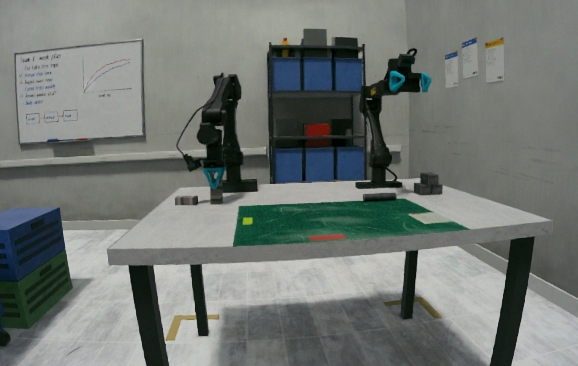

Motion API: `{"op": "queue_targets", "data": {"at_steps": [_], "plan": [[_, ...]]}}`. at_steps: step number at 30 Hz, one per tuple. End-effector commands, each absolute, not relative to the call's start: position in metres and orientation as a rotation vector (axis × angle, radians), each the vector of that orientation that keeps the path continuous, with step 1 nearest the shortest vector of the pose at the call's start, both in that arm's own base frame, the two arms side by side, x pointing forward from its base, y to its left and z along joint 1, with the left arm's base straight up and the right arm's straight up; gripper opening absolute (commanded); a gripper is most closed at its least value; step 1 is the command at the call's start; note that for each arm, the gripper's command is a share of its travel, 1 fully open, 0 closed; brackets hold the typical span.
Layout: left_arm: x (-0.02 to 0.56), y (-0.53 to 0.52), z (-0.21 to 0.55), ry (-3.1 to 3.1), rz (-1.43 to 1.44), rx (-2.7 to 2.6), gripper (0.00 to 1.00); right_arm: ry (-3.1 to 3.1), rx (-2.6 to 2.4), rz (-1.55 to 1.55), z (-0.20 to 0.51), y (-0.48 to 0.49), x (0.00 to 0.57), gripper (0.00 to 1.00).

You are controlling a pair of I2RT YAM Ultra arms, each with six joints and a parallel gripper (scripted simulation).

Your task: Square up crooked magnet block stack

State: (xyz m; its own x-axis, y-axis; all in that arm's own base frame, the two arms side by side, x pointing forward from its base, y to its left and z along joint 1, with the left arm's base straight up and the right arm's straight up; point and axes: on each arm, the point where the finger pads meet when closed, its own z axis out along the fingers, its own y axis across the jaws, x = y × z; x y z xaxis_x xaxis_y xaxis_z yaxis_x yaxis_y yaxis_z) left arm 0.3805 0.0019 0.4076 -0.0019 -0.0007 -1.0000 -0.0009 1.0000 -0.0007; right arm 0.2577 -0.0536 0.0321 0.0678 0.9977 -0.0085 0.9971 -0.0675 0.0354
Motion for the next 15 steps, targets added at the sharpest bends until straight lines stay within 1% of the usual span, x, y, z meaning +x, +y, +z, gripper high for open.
{"op": "queue_targets", "data": {"at_steps": [1, 13, 14, 15], "plan": [[0.372, 0.000, 0.426, 1.545, 0.006, 0.007, 1.00, 2.132, 2.293, -0.022, 0.032, -0.055, 0.245, 0.62], [0.372, 0.000, 0.426, 1.545, 0.006, 0.007, 1.00, 2.134, 2.294, -0.024, 0.032, -0.055, 0.245, 0.62], [0.372, 0.000, 0.426, 1.545, 0.006, 0.007, 1.00, 2.101, 2.242, 0.035, 0.034, -0.055, 0.265, 0.62], [0.372, 0.000, 0.426, 1.545, 0.006, 0.007, 1.00, 2.142, 2.247, 0.009, 0.055, -0.052, 0.257, 0.62]]}}
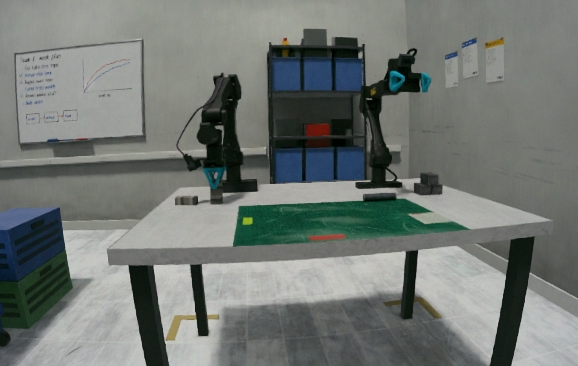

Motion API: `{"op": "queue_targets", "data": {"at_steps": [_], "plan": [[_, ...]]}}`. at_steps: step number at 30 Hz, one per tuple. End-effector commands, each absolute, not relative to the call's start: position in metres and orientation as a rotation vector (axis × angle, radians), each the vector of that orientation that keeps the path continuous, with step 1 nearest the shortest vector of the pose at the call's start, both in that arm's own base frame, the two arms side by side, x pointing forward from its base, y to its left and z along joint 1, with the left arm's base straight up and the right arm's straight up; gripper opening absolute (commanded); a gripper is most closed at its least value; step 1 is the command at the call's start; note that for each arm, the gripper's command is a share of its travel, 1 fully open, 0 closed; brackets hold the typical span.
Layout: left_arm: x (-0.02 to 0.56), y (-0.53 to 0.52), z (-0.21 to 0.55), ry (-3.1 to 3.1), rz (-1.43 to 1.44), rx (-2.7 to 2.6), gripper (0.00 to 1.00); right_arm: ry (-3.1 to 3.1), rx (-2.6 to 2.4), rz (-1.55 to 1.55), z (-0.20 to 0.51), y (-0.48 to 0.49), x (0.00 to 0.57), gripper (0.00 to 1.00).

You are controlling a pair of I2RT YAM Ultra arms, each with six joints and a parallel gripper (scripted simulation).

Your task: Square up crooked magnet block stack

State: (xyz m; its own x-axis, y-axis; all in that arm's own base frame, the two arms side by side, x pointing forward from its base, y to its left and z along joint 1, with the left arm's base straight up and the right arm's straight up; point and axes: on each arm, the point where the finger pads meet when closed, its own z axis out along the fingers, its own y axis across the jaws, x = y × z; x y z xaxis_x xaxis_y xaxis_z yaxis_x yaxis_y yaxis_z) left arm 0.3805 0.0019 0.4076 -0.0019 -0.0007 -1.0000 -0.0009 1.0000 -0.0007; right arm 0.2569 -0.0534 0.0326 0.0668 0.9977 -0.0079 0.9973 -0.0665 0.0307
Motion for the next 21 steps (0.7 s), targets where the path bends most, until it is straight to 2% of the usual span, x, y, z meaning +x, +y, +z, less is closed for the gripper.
{"op": "queue_targets", "data": {"at_steps": [1, 4, 7, 21], "plan": [[0.372, 0.000, 0.426, 1.545, 0.006, 0.007, 1.00, 2.135, 2.283, -0.012, 0.056, -0.057, 0.250, 0.62], [0.372, 0.000, 0.426, 1.545, 0.006, 0.007, 1.00, 2.121, 2.248, 0.023, 0.056, -0.055, 0.262, 0.62], [0.372, 0.000, 0.426, 1.545, 0.006, 0.007, 1.00, 2.154, 2.274, -0.022, 0.043, -0.050, 0.244, 0.62], [0.372, 0.000, 0.426, 1.545, 0.006, 0.007, 1.00, 2.171, 2.292, -0.051, 0.036, -0.049, 0.240, 0.62]]}}
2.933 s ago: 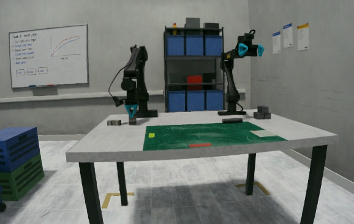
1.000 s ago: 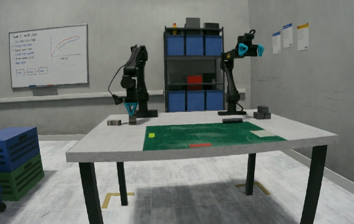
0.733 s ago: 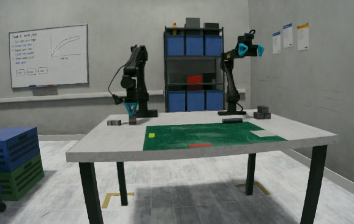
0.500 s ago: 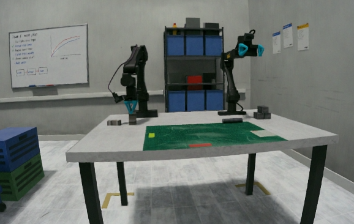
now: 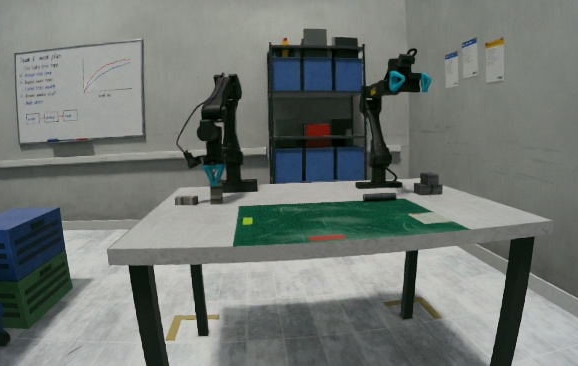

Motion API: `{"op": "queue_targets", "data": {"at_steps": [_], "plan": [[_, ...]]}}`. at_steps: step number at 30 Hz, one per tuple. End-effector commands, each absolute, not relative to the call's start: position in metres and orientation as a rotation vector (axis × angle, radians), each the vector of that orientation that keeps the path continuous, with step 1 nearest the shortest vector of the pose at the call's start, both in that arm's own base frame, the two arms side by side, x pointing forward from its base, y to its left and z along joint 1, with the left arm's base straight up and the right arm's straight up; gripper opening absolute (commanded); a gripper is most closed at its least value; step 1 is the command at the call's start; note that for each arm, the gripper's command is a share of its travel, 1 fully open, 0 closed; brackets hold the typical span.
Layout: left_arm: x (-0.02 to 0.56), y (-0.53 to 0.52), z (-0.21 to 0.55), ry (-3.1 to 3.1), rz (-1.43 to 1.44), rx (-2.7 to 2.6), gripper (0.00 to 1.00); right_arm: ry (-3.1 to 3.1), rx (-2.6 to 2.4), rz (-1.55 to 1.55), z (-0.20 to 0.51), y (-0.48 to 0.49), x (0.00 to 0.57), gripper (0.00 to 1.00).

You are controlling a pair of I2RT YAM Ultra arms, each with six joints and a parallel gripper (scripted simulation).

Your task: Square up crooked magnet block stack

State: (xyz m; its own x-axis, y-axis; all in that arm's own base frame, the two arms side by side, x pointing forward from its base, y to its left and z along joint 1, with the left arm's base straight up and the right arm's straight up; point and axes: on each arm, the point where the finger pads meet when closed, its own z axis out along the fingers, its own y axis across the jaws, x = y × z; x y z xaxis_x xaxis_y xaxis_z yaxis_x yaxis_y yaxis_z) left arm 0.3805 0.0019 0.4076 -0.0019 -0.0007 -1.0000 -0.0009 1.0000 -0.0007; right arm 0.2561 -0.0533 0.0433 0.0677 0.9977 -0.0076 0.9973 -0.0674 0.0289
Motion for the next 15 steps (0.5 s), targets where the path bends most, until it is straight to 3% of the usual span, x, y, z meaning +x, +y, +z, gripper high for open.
{"op": "queue_targets", "data": {"at_steps": [1, 15], "plan": [[0.3716, 0.0000, 0.4256, 1.545, 0.006, 0.007, 1.00, 2.172, 2.293, -0.053, 0.0354, -0.0494, 0.2399, 0.62], [0.3716, 0.0000, 0.4256, 1.545, 0.006, 0.007, 1.00, 2.178, 2.298, -0.062, 0.0330, -0.0489, 0.2384, 0.62]]}}
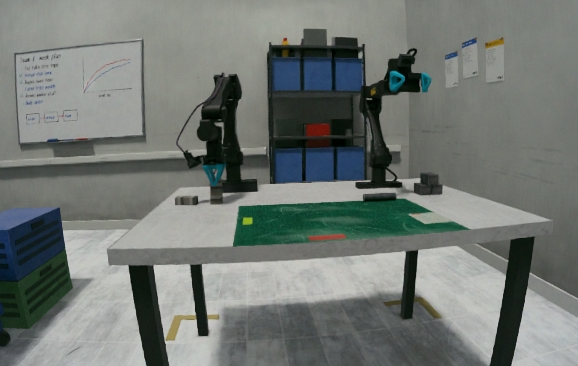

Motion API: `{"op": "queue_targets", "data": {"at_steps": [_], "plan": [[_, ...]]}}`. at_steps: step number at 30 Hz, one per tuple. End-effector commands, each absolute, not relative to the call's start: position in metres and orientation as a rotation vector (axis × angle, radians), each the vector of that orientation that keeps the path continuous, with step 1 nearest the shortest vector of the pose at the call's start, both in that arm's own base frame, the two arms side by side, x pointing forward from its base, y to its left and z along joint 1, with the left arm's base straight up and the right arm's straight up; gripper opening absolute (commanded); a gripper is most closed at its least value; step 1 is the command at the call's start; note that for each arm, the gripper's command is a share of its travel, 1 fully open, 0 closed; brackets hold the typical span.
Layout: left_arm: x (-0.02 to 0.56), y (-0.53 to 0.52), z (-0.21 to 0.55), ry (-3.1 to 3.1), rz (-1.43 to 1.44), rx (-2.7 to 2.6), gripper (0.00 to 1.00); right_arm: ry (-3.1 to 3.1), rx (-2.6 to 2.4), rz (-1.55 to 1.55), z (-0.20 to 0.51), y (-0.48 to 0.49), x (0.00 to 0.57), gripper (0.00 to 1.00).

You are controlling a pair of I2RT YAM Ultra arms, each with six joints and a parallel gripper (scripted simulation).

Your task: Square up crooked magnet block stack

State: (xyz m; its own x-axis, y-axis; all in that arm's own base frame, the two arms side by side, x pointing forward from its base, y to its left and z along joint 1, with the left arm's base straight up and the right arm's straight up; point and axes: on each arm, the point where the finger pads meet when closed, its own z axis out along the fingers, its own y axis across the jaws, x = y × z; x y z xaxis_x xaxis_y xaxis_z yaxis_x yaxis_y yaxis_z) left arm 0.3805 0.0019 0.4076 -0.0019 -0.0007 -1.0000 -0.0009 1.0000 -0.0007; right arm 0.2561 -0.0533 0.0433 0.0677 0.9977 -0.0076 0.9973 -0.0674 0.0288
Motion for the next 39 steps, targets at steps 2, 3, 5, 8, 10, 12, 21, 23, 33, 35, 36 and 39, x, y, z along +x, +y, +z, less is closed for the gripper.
{"op": "queue_targets", "data": {"at_steps": [2, 3, 5, 8, 10, 12, 21, 23, 33, 35, 36, 39], "plan": [[0.372, 0.000, 0.426, 1.545, 0.006, 0.007, 1.00, 2.087, 2.235, 0.051, 0.063, -0.056, 0.267, 0.62], [0.372, 0.000, 0.426, 1.545, 0.006, 0.007, 1.00, 2.086, 2.247, 0.043, 0.063, -0.057, 0.264, 0.62], [0.372, 0.000, 0.426, 1.545, 0.006, 0.007, 1.00, 2.102, 2.249, 0.028, 0.063, -0.057, 0.261, 0.62], [0.372, 0.000, 0.426, 1.545, 0.006, 0.007, 1.00, 2.095, 2.247, 0.035, 0.064, -0.057, 0.261, 0.62], [0.372, 0.000, 0.426, 1.545, 0.006, 0.007, 1.00, 2.121, 2.274, -0.006, 0.052, -0.053, 0.246, 0.62], [0.372, 0.000, 0.426, 1.545, 0.006, 0.007, 1.00, 2.113, 2.265, 0.008, 0.055, -0.054, 0.251, 0.62], [0.372, 0.000, 0.426, 1.545, 0.006, 0.007, 1.00, 2.120, 2.272, -0.003, 0.052, -0.053, 0.245, 0.62], [0.372, 0.000, 0.426, 1.545, 0.006, 0.007, 1.00, 2.127, 2.279, -0.014, 0.049, -0.053, 0.243, 0.62], [0.372, 0.000, 0.426, 1.545, 0.006, 0.007, 1.00, 2.118, 2.269, 0.000, 0.053, -0.054, 0.249, 0.62], [0.372, 0.000, 0.426, 1.545, 0.006, 0.007, 1.00, 2.119, 2.270, -0.001, 0.052, -0.054, 0.249, 0.62], [0.372, 0.000, 0.426, 1.545, 0.006, 0.007, 1.00, 2.120, 2.271, -0.002, 0.052, -0.054, 0.249, 0.62], [0.372, 0.000, 0.426, 1.545, 0.006, 0.007, 1.00, 2.121, 2.272, -0.004, 0.052, -0.054, 0.248, 0.62]]}}
